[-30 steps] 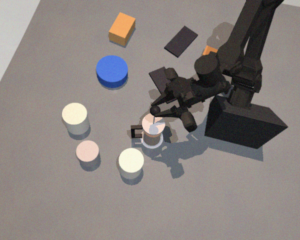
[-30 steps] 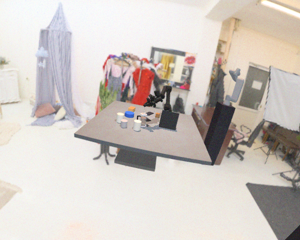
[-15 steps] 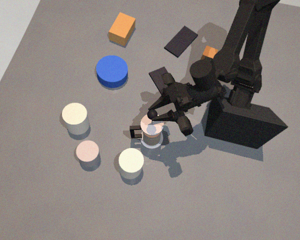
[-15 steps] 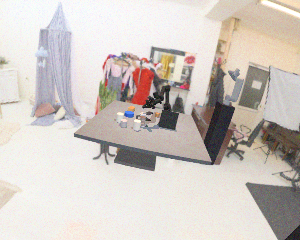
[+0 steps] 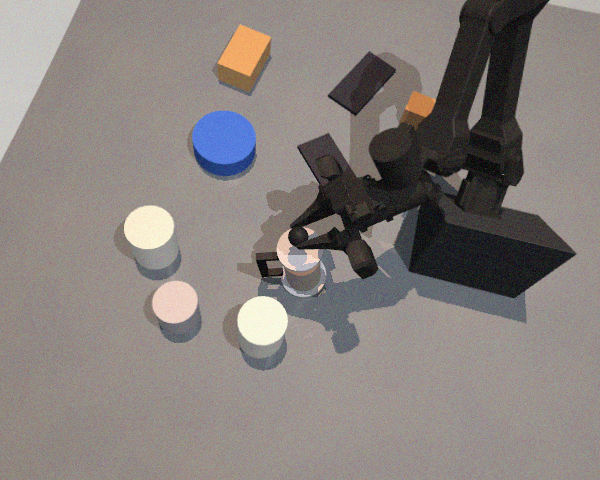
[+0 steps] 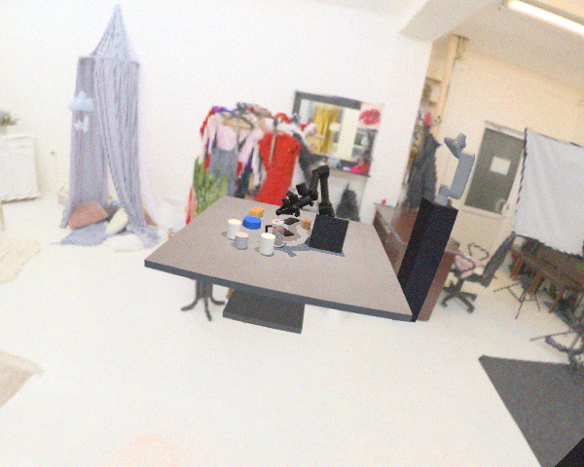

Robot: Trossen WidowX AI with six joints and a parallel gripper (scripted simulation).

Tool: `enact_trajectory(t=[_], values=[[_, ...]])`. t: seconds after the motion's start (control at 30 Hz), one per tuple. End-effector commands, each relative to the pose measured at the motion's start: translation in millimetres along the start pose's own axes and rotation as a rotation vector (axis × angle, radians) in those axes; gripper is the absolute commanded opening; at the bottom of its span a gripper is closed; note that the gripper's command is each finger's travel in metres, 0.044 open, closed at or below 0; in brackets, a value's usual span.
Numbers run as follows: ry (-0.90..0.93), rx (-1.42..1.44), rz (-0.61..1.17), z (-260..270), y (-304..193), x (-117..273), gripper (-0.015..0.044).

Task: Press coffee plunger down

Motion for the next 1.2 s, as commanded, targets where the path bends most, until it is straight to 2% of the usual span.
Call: enact_trajectory(t=[0.0,1.17], values=[[0.012,0.032,0.058,4.1,-21.2,-7.1,0.0125],[0.01,0.031,0.058,4.1,-12.1,-18.9,0.0125]])
Point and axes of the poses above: the point midway between the two fingers, 35 mm back from their tips, its own x axis back along the fingers, its own z axis across the jaws, y = z × x, the point moved 2 cm from there along x, back along the fingers, and after that the axes turned 13 degrees about x, right-handed, at the moved point
